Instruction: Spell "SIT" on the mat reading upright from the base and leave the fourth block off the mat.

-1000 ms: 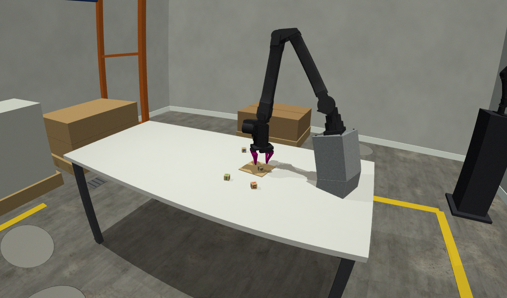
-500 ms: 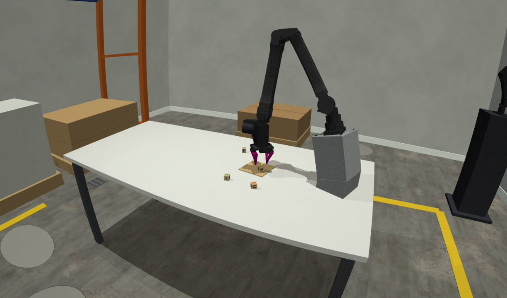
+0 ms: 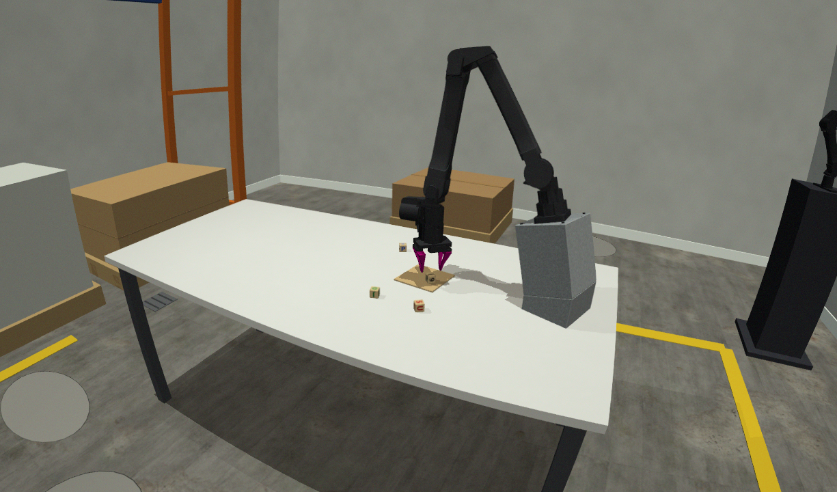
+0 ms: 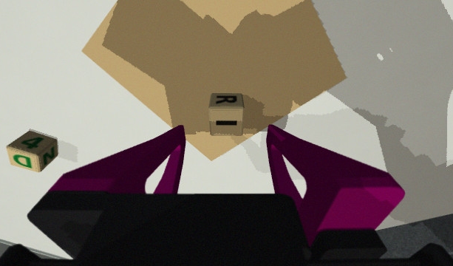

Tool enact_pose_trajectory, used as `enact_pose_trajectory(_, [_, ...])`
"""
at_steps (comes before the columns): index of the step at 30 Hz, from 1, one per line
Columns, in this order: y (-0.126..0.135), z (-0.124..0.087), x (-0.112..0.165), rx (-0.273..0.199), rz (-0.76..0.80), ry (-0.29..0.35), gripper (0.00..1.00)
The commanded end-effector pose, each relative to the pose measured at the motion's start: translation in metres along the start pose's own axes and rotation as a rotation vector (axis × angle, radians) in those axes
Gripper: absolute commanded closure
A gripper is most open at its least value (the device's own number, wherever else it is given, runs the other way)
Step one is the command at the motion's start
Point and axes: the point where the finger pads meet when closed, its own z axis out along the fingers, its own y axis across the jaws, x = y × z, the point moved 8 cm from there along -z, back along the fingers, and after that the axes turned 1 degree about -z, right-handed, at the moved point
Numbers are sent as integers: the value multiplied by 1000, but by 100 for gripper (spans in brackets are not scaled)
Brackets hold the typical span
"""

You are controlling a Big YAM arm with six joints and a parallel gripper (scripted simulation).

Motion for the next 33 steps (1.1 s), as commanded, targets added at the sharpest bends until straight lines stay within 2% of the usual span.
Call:
enact_pose_trajectory(1, [-3, 7, -3, 1, 1, -1, 40])
enact_pose_trajectory(23, [-1, 36, -5, -3, 1, -4, 40])
enact_pose_trajectory(33, [-3, 39, -3, 1, 0, -1, 40])
